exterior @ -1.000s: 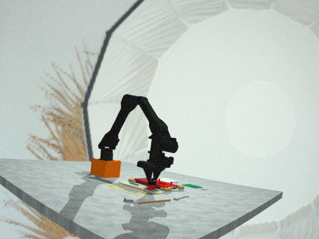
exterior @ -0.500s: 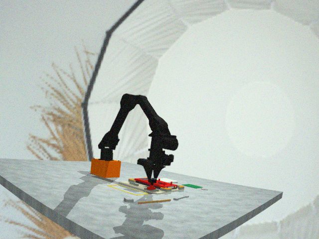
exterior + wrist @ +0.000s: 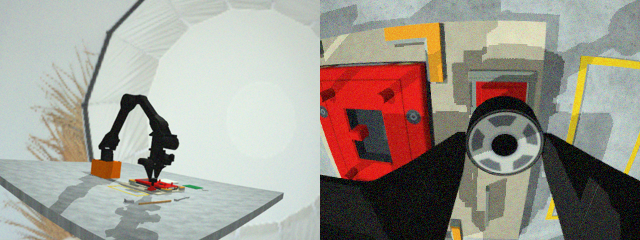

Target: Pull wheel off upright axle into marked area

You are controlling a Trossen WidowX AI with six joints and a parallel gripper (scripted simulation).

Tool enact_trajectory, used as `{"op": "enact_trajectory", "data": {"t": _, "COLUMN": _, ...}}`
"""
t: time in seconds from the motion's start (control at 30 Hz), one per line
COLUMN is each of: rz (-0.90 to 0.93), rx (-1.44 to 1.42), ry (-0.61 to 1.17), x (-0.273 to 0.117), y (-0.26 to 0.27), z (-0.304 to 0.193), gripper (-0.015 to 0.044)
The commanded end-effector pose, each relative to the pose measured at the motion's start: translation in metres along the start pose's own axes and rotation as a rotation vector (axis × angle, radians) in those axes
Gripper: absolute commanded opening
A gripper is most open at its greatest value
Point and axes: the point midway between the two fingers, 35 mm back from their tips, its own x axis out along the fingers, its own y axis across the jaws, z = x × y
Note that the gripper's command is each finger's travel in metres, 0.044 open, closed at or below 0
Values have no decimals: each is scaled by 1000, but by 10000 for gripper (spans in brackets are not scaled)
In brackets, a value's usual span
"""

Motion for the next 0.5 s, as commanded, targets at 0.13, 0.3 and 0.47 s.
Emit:
{"op": "enact_trajectory", "data": {"t": 0.13, "rz": 0, "rx": 0, "ry": -5, "x": -6, "y": 0, "z": 1, "gripper": 0}}
{"op": "enact_trajectory", "data": {"t": 0.3, "rz": 0, "rx": 0, "ry": -6, "x": -7, "y": 0, "z": 1, "gripper": 0}}
{"op": "enact_trajectory", "data": {"t": 0.47, "rz": 0, "rx": 0, "ry": -6, "x": -9, "y": 0, "z": 1, "gripper": 0}}
